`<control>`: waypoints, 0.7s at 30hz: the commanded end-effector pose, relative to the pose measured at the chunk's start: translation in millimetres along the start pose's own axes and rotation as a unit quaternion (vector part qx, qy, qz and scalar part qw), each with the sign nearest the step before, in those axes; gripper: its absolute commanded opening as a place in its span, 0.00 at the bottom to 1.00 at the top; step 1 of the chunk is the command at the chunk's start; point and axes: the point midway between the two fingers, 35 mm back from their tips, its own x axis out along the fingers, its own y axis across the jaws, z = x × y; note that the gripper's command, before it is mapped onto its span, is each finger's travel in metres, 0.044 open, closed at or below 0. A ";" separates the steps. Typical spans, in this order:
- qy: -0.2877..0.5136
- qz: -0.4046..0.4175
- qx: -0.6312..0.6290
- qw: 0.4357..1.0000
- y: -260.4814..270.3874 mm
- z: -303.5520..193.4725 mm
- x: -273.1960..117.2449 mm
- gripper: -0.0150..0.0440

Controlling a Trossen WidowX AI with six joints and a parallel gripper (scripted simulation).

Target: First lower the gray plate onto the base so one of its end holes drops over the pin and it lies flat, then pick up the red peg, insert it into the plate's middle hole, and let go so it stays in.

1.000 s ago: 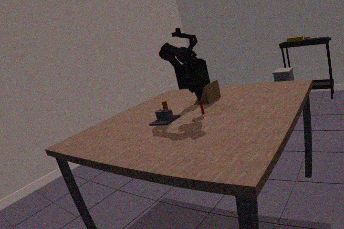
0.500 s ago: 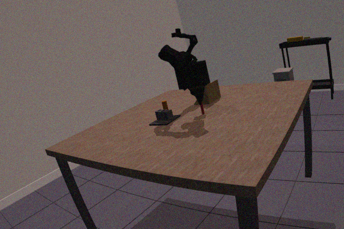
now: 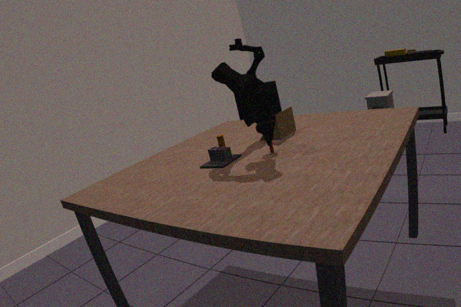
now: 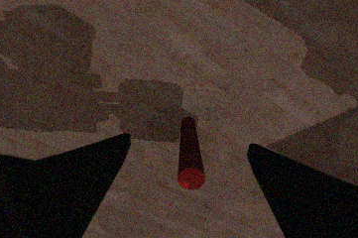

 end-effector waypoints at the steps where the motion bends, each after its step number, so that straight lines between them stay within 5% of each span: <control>1: -0.002 0.001 -0.003 1.000 -0.7 0.2 2.4 0.87; 14: -0.002 0.001 -0.003 1.000 -0.7 0.2 2.4 0.29; 21: -0.002 0.001 -0.003 1.000 -0.7 0.2 2.4 0.25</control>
